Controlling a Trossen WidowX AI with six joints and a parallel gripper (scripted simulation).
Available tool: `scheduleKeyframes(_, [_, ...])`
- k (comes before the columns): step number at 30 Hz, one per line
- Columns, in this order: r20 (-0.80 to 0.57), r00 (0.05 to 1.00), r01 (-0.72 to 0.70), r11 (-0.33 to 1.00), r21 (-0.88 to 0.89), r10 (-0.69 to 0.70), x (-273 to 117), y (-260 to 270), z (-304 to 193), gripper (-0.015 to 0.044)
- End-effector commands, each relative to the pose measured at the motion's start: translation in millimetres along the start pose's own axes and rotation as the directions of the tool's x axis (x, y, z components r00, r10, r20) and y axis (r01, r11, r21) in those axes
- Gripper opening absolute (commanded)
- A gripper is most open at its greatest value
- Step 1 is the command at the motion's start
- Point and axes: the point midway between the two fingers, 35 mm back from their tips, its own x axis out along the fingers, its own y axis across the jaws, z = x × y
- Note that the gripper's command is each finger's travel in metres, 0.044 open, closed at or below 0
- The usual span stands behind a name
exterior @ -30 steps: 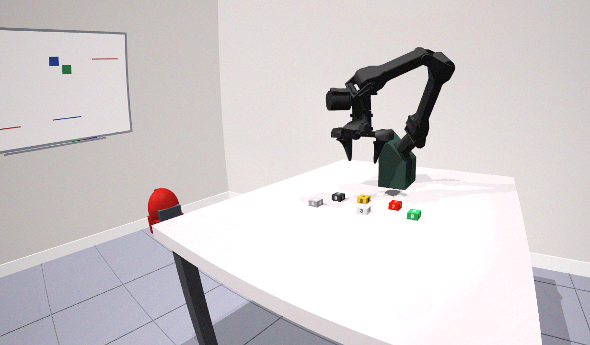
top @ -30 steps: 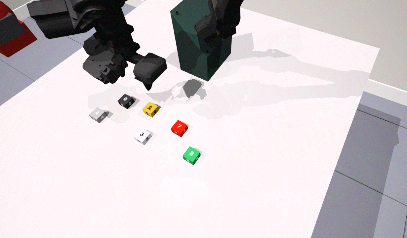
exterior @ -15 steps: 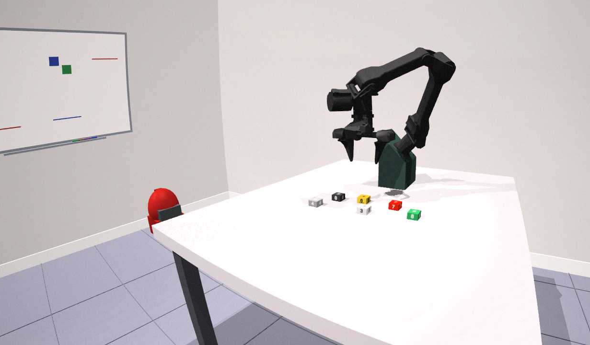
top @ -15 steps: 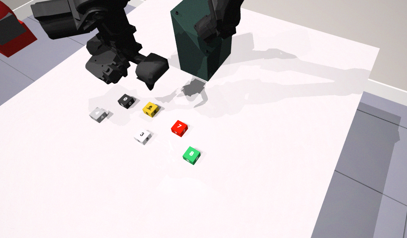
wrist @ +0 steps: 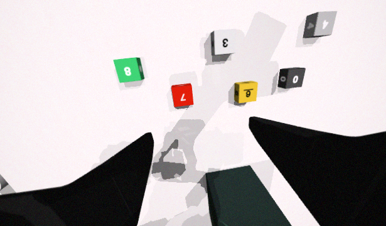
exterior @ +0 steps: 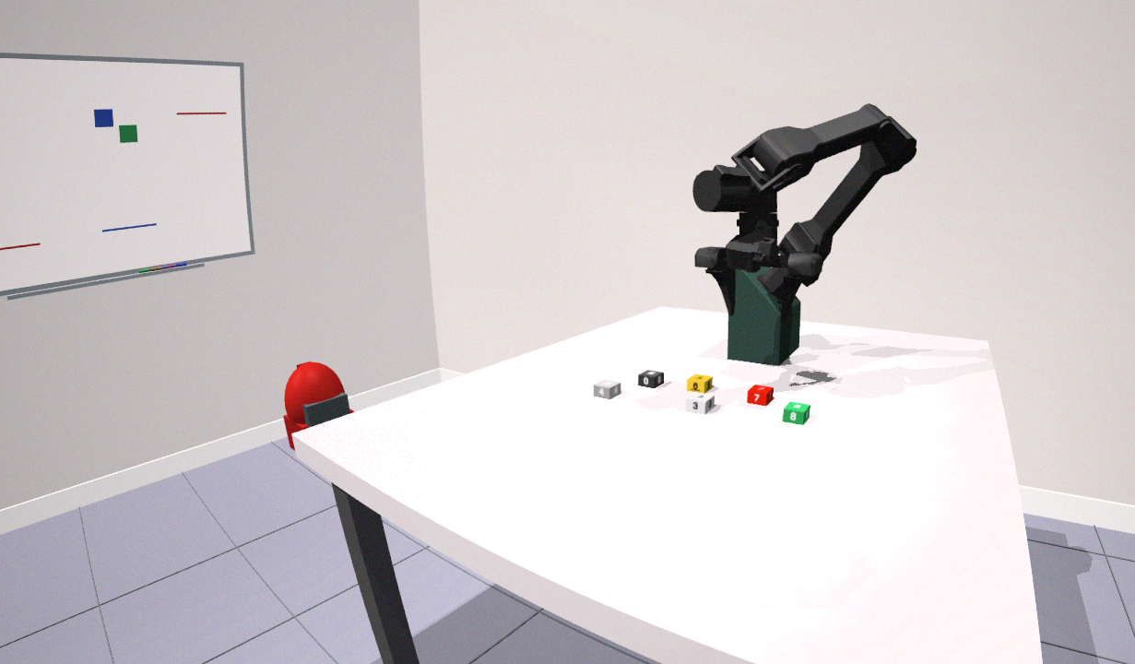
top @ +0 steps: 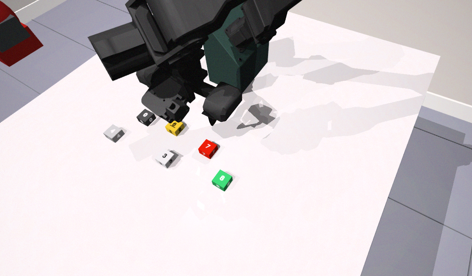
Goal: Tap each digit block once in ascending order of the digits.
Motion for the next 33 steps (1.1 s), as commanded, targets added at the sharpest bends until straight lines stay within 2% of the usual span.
scheduleKeyframes(1, [-0.008,1.000,-0.010,1.000,0.023,0.011,2.4,3.5,-4.8,0.0400])
scheduleKeyframes(18, [-0.008,1.000,-0.010,1.000,0.023,0.010,2.3,5.4,-2.6,0.0400])
scheduleKeyframes(24, [-0.006,1.000,-0.013,1.000,0.020,0.013,1.4,71.1,48.9,0.0400])
scheduleKeyframes(33, [-0.006,1.000,-0.014,1.000,0.020,0.014,1.6,73.9,50.4,0.0400])
